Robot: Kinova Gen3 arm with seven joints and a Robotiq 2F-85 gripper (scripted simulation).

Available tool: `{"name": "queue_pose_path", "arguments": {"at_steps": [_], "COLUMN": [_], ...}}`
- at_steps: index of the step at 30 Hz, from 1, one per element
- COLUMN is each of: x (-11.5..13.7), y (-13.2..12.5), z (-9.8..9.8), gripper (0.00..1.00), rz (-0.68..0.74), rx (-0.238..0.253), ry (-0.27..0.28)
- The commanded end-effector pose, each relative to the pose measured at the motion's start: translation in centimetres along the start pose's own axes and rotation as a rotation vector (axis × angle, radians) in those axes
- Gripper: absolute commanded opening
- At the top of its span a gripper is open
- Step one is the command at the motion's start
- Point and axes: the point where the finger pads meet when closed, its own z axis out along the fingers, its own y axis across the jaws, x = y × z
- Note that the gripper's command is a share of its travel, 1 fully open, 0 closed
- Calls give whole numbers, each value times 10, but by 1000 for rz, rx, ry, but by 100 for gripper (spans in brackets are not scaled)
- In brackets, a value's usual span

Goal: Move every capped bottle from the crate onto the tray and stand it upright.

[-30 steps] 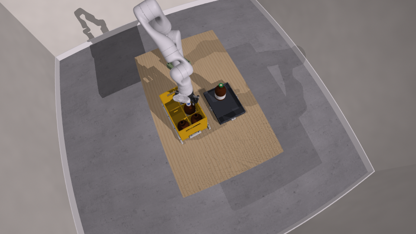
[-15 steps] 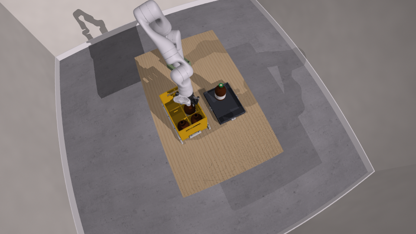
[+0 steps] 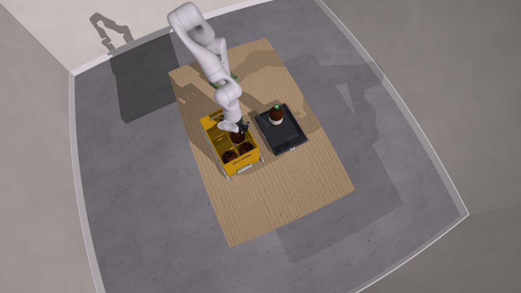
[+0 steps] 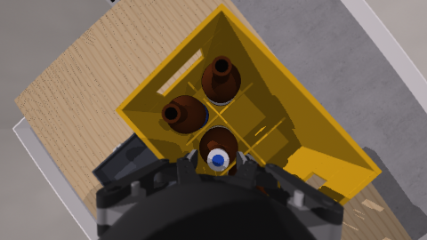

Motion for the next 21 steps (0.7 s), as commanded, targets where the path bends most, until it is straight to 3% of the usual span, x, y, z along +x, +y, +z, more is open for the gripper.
{"name": "queue_pose_path", "arguments": {"at_steps": [1, 21], "x": [0, 0], "y": [0, 1], "z": [2, 7], "gripper": [60, 60], "rz": [1, 2], "rx": [-2, -4], "ry": [2, 1]}}
